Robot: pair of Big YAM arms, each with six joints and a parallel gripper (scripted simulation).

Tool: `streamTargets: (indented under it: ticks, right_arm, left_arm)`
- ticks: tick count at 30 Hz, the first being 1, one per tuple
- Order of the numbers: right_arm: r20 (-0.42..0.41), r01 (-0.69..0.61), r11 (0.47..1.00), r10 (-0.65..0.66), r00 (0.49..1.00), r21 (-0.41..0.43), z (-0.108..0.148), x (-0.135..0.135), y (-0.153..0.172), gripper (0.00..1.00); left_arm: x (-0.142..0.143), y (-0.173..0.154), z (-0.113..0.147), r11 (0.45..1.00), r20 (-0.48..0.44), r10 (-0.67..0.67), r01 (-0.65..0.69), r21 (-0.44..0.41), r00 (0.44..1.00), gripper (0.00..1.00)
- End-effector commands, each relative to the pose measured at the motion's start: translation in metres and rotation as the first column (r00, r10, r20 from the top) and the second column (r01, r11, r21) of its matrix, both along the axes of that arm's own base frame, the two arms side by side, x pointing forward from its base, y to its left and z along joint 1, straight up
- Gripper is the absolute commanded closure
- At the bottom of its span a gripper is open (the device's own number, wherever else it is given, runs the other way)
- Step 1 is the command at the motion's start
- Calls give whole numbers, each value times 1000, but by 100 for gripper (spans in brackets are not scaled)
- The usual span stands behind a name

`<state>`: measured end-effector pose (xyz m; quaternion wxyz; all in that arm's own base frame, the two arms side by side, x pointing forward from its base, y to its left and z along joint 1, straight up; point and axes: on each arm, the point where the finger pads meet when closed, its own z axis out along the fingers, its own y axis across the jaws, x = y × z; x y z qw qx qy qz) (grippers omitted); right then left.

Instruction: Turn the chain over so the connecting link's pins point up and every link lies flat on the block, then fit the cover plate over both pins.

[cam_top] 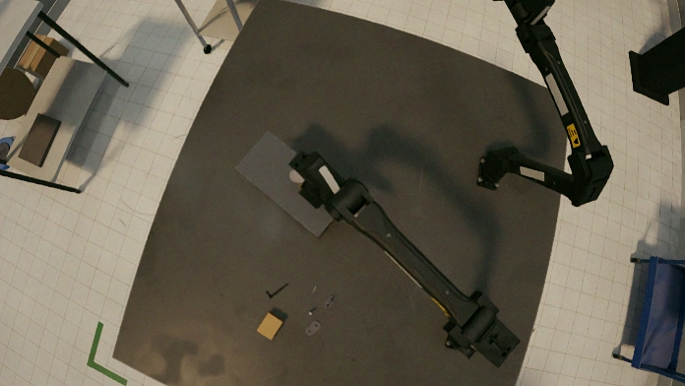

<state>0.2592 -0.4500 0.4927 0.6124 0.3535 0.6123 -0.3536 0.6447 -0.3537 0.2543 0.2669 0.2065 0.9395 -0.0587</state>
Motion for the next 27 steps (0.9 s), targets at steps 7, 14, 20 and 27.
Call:
streamTargets:
  ticks: [7, 14, 20, 27]
  right_arm:
    - [15, -8, 1000, 9, 1000, -26, 14, 2, 6, 0]
    - [15, -8, 1000, 9, 1000, -26, 14, 2, 6, 0]
    - [15, -8, 1000, 9, 1000, -26, 14, 2, 6, 0]
    - [15, -8, 1000, 9, 1000, -26, 14, 2, 6, 0]
  left_arm:
    - [-12, -6, 16, 1000, 7, -7, 7, -8, 1000, 77]
    - [-12, -6, 4, 1000, -9, -7, 7, 1, 1000, 77]
    - [6, -17, 26, 1000, 37, -7, 8, -25, 999, 77]
    - [14, -16, 24, 1000, 35, -4, 5, -24, 999, 77]
